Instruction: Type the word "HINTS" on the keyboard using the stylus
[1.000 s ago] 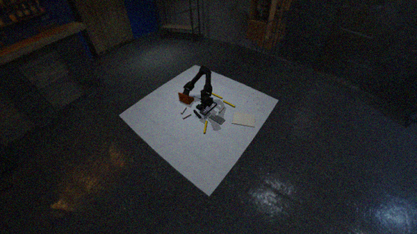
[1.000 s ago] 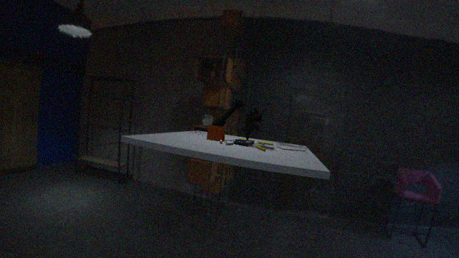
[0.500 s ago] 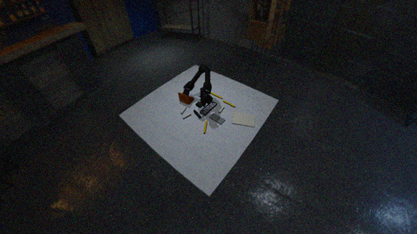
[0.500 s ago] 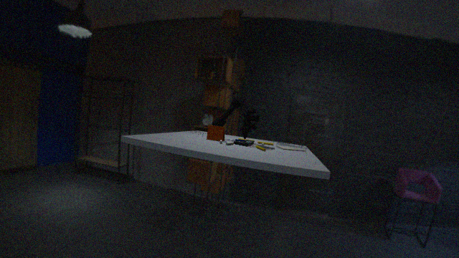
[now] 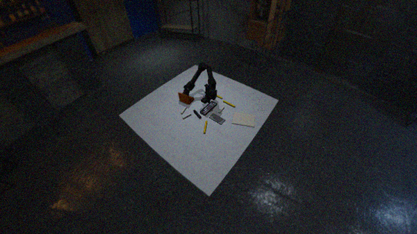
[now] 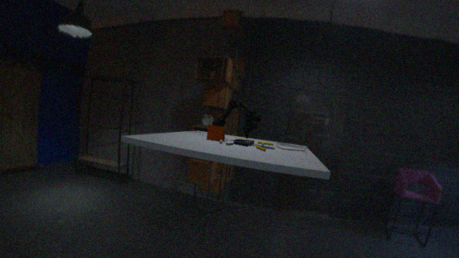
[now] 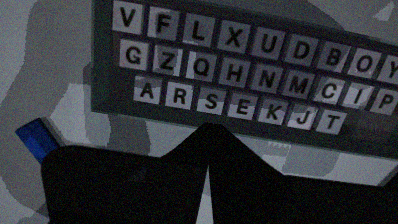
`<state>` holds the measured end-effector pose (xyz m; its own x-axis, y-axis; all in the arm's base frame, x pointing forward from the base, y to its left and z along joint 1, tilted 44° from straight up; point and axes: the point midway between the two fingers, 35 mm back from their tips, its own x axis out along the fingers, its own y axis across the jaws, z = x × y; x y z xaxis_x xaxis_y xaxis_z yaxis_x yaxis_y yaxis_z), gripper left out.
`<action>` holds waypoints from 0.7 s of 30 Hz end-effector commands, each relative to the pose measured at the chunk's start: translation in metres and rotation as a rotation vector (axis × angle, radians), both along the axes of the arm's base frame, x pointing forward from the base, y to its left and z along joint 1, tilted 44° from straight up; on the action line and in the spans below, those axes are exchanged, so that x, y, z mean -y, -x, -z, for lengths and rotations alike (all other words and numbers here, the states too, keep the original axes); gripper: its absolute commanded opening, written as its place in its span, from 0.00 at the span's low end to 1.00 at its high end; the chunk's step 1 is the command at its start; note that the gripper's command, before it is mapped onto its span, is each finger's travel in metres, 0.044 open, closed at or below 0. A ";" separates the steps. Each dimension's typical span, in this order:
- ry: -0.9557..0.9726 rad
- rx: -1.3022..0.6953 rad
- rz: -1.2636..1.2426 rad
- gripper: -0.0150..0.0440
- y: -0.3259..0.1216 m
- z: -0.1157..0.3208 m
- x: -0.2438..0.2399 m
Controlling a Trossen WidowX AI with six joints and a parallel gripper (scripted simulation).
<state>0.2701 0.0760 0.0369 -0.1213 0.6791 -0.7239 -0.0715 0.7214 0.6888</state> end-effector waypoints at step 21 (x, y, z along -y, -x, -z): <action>-0.004 -0.026 0.011 0.25 -0.002 -0.045 0.037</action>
<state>0.2725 0.0452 0.0737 -0.1227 0.6869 -0.7163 -0.0344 0.7184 0.6948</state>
